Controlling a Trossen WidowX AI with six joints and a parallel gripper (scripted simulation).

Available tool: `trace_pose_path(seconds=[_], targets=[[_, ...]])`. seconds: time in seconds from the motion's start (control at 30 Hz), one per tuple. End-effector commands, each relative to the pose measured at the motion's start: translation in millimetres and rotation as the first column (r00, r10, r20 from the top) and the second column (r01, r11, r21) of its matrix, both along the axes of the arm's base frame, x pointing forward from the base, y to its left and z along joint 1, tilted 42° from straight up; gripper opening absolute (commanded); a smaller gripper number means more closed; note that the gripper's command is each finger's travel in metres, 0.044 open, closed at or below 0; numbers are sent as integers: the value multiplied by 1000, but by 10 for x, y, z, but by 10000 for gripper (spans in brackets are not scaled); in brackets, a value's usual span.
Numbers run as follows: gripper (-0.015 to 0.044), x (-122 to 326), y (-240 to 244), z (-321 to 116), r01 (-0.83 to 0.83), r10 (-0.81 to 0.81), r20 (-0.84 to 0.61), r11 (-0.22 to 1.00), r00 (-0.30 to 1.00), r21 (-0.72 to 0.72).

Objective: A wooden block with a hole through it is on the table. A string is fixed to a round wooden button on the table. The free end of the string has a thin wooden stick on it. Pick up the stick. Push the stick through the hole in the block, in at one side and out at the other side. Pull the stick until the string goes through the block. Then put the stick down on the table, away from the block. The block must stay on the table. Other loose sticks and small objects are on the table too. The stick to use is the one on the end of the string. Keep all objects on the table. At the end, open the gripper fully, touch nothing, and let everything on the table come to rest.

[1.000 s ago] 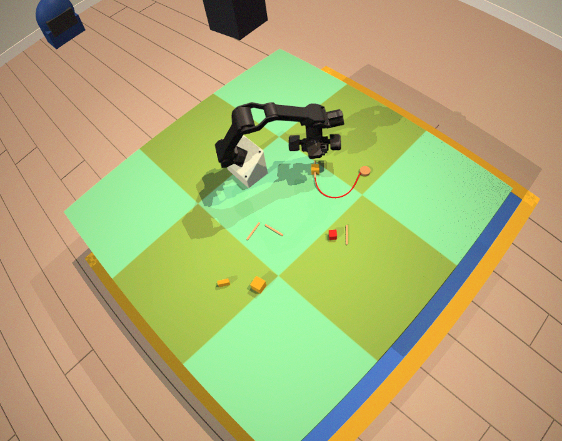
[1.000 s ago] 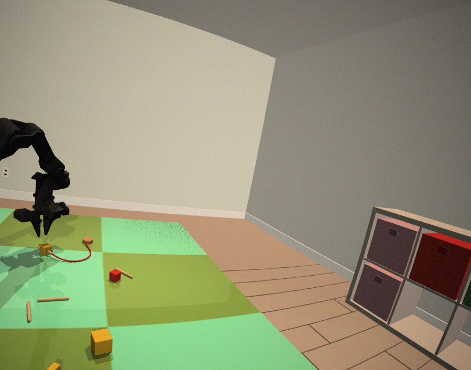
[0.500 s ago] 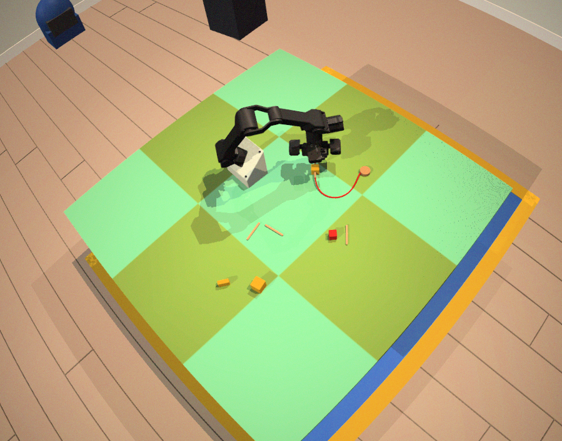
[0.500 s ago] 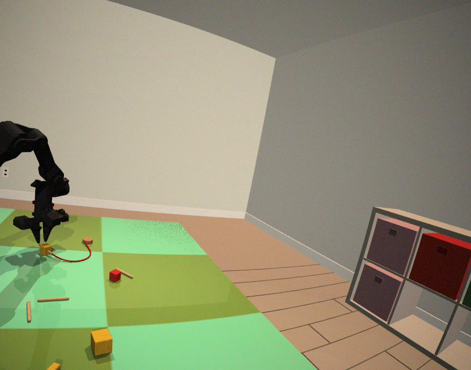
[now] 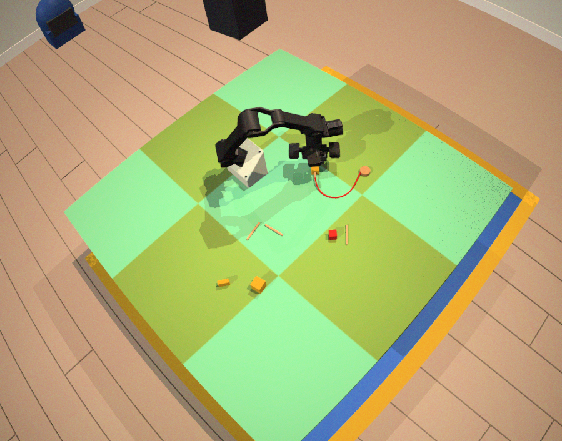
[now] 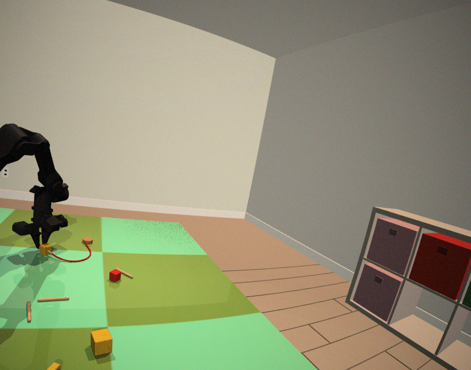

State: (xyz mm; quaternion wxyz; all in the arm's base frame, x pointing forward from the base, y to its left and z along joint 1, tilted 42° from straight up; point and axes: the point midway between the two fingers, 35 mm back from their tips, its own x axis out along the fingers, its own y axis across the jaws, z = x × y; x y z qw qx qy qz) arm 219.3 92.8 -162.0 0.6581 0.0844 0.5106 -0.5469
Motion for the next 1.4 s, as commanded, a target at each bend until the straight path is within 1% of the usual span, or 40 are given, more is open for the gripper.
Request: trace_pose_path(seconds=[0.0,0.07,0.3,0.5,1.37], targets=[[41,3,3,1,0,0,1,1000,1000,1],[0,3,3,1,0,0,1,1000,1000,1],[0,3,3,1,0,0,1,1000,1000,1],[0,-9,1,-23,-22,24,34,998,999,-54],[0,-199,226,-180,-25,27,38,999,999,-46]])
